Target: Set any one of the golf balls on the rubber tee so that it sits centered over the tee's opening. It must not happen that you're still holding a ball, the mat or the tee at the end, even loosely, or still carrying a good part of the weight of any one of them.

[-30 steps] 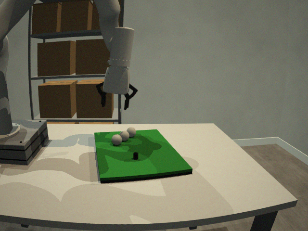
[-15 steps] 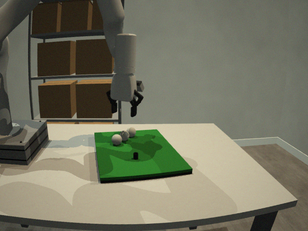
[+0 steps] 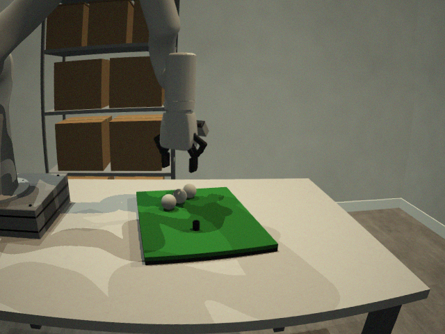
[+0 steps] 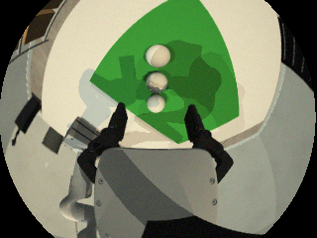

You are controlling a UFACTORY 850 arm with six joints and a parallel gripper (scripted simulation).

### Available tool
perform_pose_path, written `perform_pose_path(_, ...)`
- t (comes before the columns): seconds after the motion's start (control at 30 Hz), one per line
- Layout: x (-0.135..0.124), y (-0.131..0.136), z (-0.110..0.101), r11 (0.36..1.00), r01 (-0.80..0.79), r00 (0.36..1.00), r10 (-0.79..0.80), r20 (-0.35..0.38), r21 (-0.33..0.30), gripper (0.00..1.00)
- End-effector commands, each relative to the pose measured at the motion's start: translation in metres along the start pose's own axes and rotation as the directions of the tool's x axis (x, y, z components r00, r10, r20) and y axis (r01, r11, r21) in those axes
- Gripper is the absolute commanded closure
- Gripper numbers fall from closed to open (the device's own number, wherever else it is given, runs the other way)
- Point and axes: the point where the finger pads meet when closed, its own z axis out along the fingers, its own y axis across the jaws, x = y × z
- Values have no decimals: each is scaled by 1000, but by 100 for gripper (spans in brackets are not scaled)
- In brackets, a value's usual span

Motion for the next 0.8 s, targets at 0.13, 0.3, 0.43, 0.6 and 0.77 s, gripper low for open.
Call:
perform_pose_path(0.13,-1,-1,89,1000,0,1000,0,2,0,0)
perform_pose_path(0.3,-1,-1,89,1000,0,1000,0,2,0,0)
perform_pose_path(0.43,-1,-1,89,1000,0,1000,0,2,0,0)
perform_pose_path(0.6,-1,-1,89,1000,0,1000,0,2,0,100)
perform_pose_path(0.77,-1,-1,89,1000,0,1000,0,2,0,100)
